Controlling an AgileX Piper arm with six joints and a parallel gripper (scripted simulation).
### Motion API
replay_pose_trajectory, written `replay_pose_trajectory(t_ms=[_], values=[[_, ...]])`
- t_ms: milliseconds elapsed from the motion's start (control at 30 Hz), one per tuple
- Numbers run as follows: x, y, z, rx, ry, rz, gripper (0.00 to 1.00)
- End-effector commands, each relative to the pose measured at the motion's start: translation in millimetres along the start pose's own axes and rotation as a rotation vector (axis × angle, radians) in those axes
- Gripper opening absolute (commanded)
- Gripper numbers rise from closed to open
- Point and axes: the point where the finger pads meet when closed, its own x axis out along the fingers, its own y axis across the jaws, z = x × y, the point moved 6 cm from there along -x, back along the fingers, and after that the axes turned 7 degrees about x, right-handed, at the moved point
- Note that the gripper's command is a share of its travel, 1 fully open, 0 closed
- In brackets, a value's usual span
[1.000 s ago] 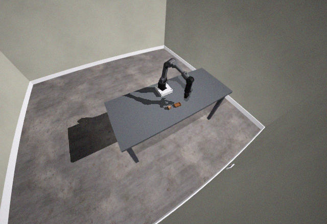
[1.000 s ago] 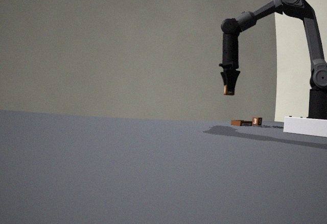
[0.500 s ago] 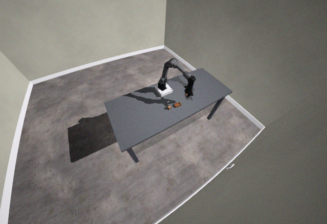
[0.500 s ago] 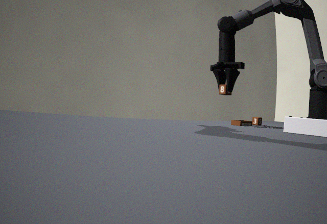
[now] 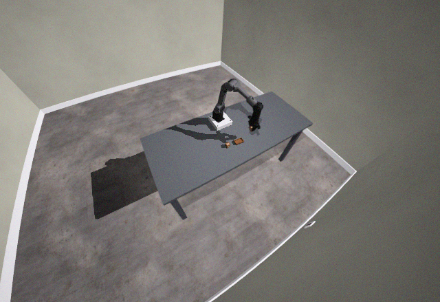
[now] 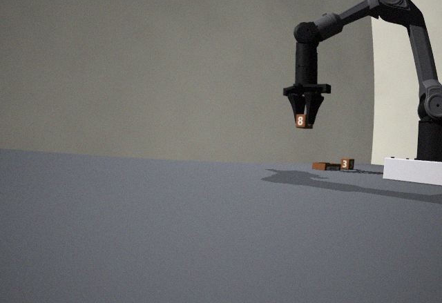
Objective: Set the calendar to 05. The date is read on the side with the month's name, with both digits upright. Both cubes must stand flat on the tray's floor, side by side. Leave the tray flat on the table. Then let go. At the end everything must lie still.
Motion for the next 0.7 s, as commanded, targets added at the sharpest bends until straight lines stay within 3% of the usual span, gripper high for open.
replay_pose_trajectory(t_ms=[0,333,667], values=[[-0.5,-0.3,0.8,0.000,-0.002,-0.001,0.37],[3.3,0.1,0.4,-0.001,-0.001,0.000,0.37],[38.2,0.0,-0.2,-0.001,0.000,0.002,0.37]])
